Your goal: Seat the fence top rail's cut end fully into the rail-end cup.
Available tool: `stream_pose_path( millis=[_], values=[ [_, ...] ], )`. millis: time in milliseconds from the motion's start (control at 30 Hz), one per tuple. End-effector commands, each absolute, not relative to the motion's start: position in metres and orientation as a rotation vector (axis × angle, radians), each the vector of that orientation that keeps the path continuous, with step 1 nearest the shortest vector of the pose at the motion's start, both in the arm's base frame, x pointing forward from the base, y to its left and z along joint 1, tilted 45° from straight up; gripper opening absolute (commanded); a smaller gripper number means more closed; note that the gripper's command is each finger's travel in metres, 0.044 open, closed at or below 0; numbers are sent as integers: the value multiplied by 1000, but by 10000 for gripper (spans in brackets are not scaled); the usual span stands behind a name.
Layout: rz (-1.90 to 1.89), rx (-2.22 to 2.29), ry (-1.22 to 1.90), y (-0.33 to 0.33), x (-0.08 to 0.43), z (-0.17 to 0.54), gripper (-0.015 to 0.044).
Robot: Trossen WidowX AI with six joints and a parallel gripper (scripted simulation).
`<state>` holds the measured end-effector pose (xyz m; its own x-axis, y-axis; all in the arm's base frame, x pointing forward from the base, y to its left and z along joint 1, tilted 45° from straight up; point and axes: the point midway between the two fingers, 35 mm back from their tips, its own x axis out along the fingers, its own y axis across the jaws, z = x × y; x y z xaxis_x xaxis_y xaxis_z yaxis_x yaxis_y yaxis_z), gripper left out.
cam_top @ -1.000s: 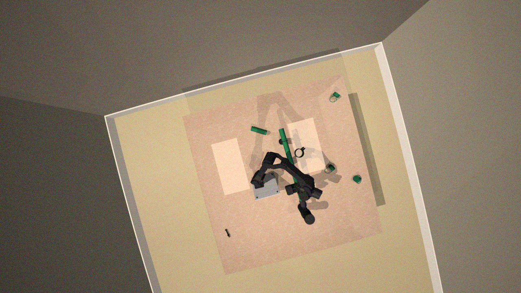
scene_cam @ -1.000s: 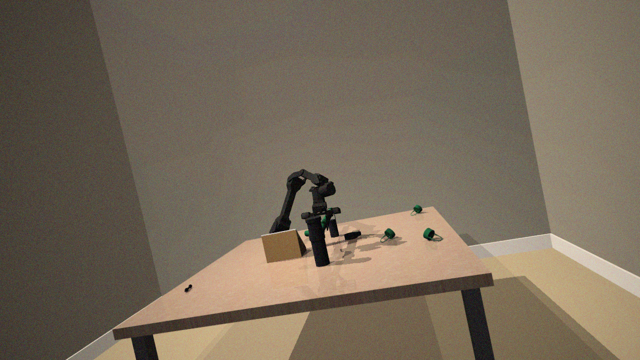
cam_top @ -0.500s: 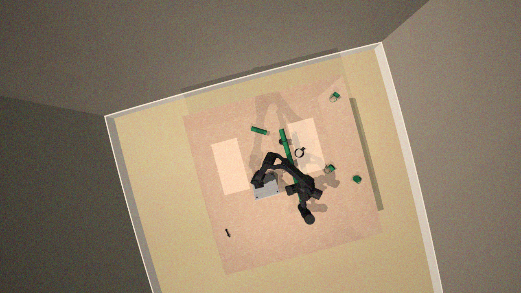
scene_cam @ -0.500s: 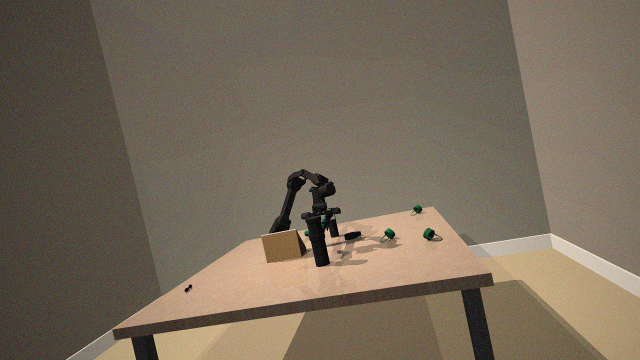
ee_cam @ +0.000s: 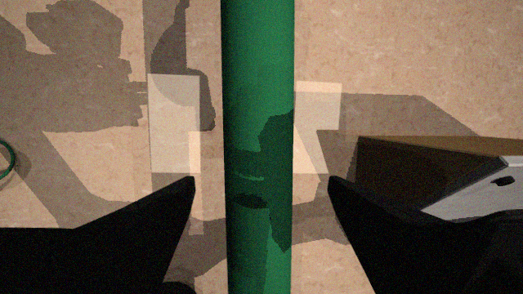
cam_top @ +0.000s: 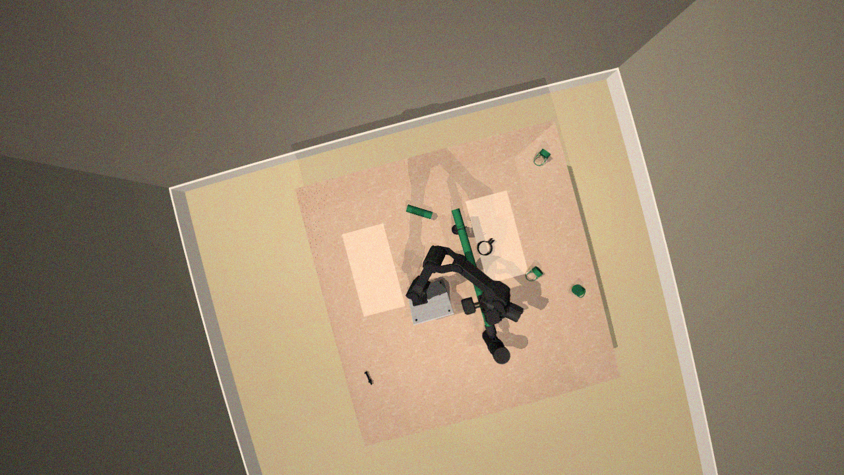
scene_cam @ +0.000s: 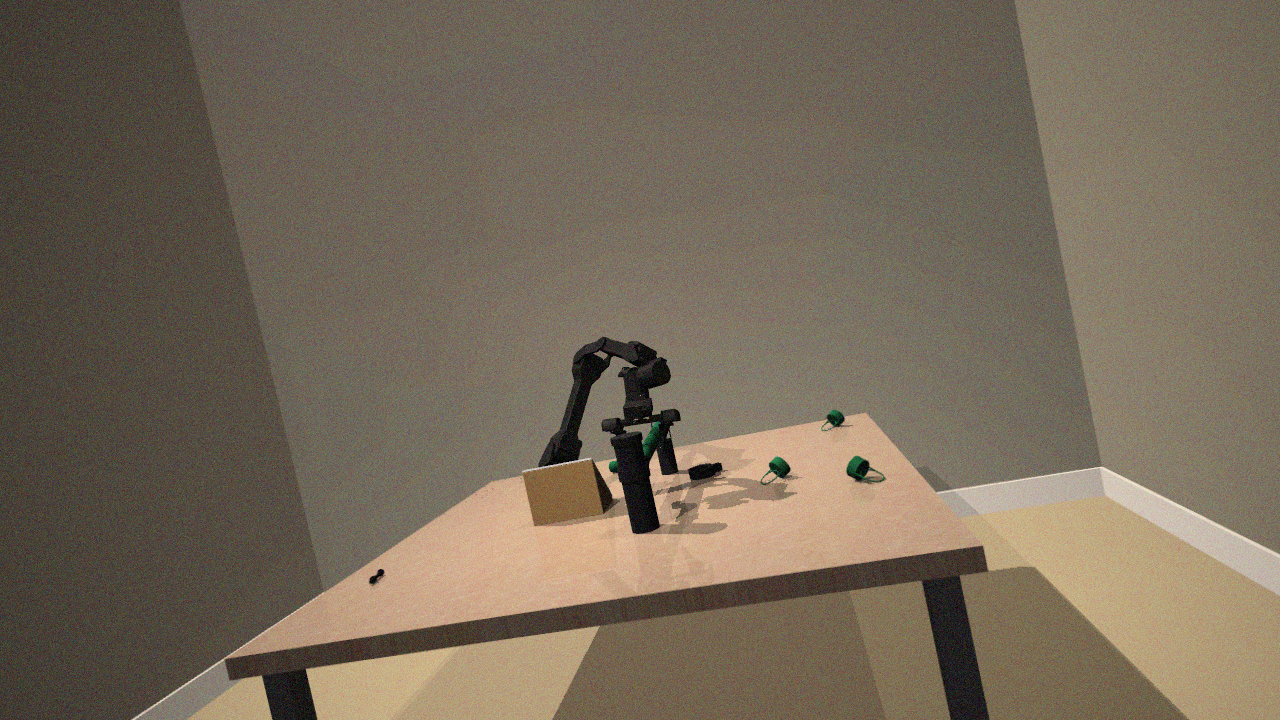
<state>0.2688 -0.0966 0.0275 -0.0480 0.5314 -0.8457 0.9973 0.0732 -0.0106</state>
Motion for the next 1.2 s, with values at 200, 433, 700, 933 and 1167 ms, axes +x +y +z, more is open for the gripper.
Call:
stream_pose_path(
  millis=[200, 433, 700, 933, 1167],
  values=[
    [-853, 1536, 1644, -100, 271, 59, 440],
    [-854, 1536, 1646, -121, 268, 98, 440],
    [-854, 1536, 1646, -122, 268, 99, 440],
    [-854, 1536, 1646, -122, 268, 99, 440],
    [-854, 1536, 1646, -122, 268, 99, 440]
  ],
)
